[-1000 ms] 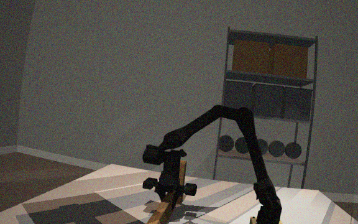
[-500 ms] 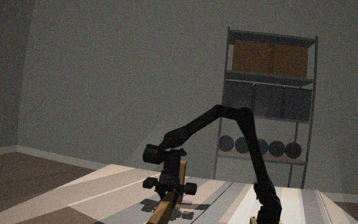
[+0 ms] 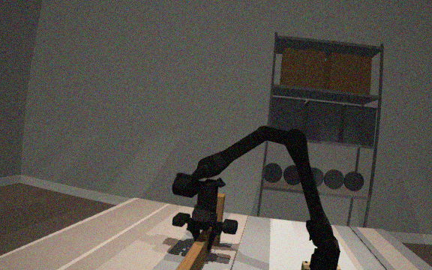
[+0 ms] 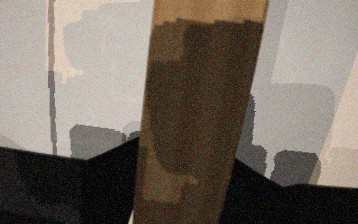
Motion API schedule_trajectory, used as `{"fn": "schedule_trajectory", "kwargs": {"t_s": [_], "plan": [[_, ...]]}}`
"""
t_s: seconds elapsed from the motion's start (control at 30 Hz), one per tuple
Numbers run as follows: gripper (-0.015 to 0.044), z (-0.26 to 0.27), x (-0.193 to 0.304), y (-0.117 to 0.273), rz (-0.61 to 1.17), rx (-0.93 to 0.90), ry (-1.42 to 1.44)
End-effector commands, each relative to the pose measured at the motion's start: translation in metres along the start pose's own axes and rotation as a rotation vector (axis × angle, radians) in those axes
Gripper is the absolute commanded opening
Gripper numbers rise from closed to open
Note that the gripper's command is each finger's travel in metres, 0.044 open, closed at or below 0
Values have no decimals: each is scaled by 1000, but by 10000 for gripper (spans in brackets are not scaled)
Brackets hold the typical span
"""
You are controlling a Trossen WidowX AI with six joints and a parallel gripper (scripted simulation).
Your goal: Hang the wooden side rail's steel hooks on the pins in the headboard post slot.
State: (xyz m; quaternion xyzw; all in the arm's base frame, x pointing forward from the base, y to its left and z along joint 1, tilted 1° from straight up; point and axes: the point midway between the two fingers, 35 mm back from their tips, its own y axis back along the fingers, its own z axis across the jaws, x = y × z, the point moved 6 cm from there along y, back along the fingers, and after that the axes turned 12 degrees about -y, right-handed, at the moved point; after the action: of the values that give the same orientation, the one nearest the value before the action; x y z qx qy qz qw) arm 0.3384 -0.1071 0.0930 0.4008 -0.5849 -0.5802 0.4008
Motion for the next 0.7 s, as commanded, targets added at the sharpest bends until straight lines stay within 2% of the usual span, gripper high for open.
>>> {"fn": "schedule_trajectory", "kwargs": {"t_s": [0.0, 0.67], "plan": [[0, -2, 0, 6, -4, 15, 4], [0, -3, 0, 8, -4, 15, 4]]}}
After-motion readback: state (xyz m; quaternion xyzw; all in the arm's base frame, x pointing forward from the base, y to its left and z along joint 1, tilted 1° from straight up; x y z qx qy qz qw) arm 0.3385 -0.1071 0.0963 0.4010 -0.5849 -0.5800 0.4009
